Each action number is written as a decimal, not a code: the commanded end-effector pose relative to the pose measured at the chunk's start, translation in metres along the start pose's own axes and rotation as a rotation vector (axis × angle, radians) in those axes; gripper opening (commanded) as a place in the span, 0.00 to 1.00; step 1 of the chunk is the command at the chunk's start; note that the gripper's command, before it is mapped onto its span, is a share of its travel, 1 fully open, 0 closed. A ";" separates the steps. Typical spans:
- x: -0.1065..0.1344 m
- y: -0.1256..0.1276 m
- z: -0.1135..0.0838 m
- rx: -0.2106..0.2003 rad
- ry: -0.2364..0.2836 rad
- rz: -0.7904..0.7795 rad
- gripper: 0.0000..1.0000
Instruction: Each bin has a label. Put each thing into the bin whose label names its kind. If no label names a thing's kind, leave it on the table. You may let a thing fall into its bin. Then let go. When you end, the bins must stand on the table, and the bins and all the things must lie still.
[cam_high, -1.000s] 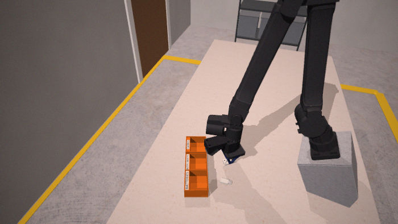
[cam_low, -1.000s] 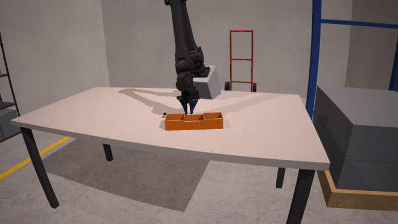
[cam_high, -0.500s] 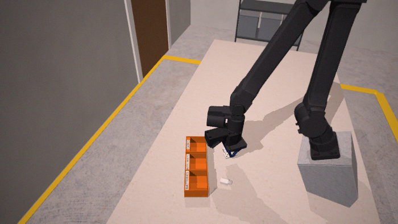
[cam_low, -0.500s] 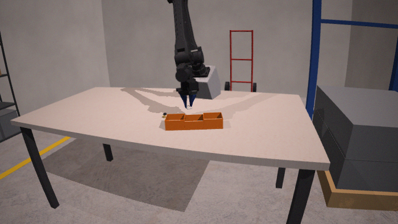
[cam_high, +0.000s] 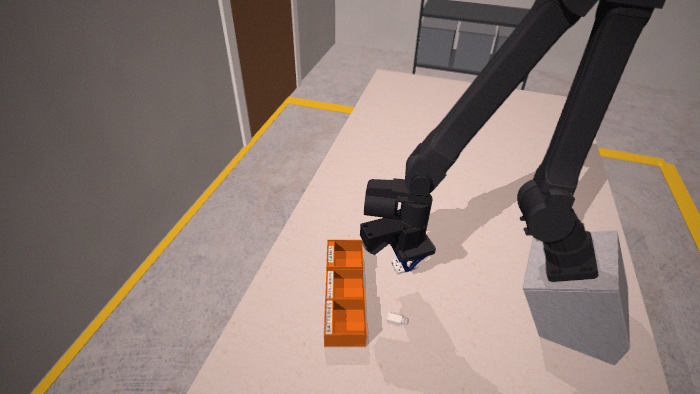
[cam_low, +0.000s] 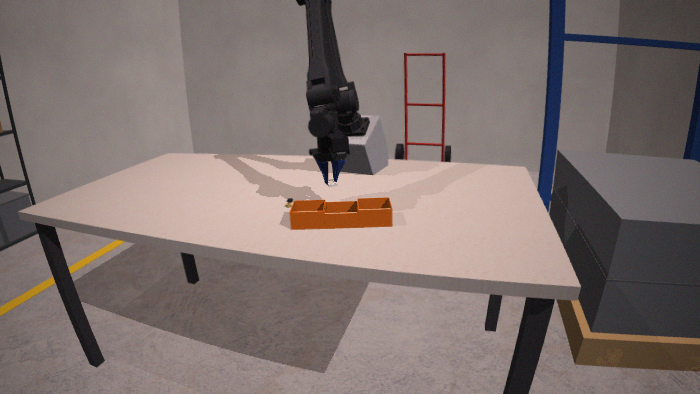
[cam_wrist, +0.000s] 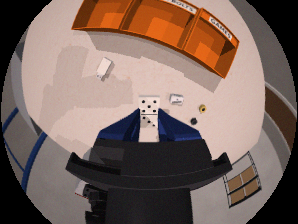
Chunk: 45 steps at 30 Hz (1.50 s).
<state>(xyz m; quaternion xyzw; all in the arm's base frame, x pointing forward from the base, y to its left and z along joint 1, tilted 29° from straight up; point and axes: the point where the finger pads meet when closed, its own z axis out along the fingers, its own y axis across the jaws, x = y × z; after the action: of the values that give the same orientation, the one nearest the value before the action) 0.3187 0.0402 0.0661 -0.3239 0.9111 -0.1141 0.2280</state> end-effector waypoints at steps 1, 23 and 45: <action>-0.021 -0.010 -0.019 0.022 -0.044 0.010 0.21; -0.057 -0.053 -0.014 0.015 -0.018 0.004 0.21; -0.106 -0.102 -0.018 0.025 0.002 -0.647 0.21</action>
<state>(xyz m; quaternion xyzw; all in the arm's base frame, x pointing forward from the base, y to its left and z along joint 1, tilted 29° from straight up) 0.4376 0.0337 0.1418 -0.5450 0.7991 -0.1764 0.1825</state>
